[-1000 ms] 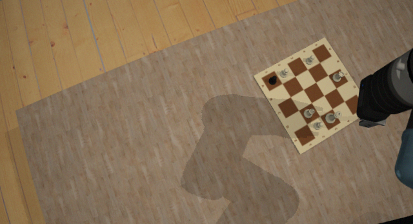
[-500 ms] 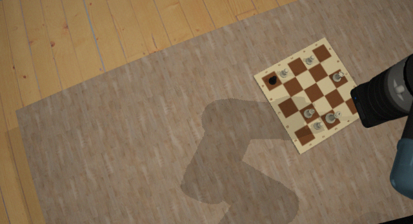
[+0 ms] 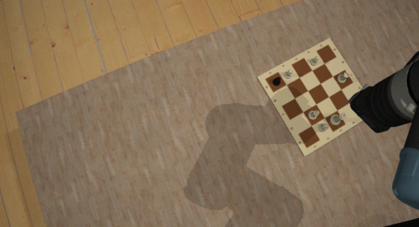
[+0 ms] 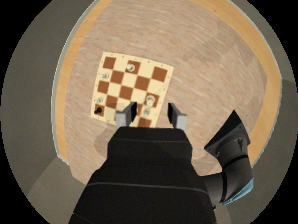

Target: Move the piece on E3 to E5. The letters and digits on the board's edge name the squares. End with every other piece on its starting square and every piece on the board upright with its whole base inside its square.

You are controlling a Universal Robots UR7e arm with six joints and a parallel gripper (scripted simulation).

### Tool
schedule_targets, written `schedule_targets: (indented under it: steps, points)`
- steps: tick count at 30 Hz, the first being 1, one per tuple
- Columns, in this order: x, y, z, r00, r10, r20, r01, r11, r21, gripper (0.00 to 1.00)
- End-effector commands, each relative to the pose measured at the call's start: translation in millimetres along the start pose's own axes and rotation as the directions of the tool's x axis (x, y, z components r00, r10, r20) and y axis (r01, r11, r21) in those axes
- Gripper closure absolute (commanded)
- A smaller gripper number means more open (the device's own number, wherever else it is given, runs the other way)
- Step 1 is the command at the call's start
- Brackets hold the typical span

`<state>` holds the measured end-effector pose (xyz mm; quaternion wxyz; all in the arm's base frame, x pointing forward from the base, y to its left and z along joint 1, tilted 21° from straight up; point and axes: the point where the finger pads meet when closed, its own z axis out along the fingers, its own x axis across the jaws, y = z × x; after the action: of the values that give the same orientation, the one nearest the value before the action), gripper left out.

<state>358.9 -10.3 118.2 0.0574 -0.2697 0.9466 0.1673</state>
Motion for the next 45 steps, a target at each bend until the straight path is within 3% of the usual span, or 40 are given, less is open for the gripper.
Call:
schedule_targets:
  steps: [1, 18, 36, 37, 45]
  points:
    - [-2.3, 1.4, 0.9, 0.992, -0.124, 0.005, 0.124, 0.992, -0.002, 0.0]
    - [-6.6, 6.4, 3.5, 0.934, -0.356, 0.005, 0.356, 0.934, -0.001, 0.0]
    - [-7.4, 7.5, 4.0, 0.916, -0.401, 0.005, 0.401, 0.916, -0.001, 0.0]
    - [-7.4, 7.5, 4.0, 0.916, -0.401, 0.005, 0.401, 0.916, -0.001, 0.21]
    - [-7.4, 7.5, 4.0, 0.916, -0.401, 0.005, 0.401, 0.916, -0.001, 0.21]
